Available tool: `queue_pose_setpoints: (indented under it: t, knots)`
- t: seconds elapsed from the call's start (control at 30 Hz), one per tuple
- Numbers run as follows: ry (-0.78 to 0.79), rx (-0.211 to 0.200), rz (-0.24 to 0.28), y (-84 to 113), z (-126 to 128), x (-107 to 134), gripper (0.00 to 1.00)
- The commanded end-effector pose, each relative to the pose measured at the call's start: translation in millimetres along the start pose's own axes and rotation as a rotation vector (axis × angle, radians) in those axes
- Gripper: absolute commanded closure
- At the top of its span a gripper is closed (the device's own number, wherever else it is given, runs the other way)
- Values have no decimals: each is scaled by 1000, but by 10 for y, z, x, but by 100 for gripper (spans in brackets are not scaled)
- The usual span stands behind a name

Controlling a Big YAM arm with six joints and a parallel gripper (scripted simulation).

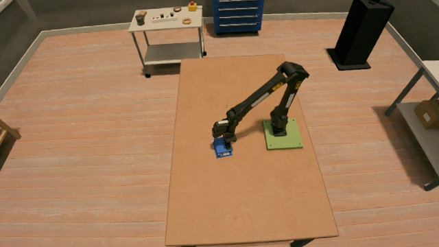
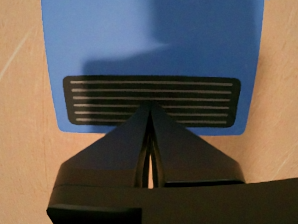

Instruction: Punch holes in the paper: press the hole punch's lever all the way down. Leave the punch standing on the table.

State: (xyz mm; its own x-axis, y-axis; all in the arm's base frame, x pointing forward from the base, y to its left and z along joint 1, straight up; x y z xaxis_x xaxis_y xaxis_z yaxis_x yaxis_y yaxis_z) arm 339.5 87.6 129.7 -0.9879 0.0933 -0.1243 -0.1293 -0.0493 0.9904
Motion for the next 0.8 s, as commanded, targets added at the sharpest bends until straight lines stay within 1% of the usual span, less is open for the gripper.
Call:
queue_pose_setpoints:
  t: [0.0, 0.27, 0.77]
  knots:
    - [-9, 60, 118, -431, -203, 251, 100]
    - [-9, 62, 125, -394, -193, 239, 100]
    - [-15, 67, 139, -214, -135, 153, 100]
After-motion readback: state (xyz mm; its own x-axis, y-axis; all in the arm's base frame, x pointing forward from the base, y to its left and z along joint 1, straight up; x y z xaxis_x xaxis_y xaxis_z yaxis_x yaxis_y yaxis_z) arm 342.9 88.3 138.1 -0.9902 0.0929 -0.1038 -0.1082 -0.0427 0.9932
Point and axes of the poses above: the point where the finger pads meet when closed, its own y axis back along the fingers, its own z axis across the jaws, x = y × z, the point moved 9 cm from there along y, back along the fingers, and after that the axes turned 13 degrees about -y, right-handed, at the moved point
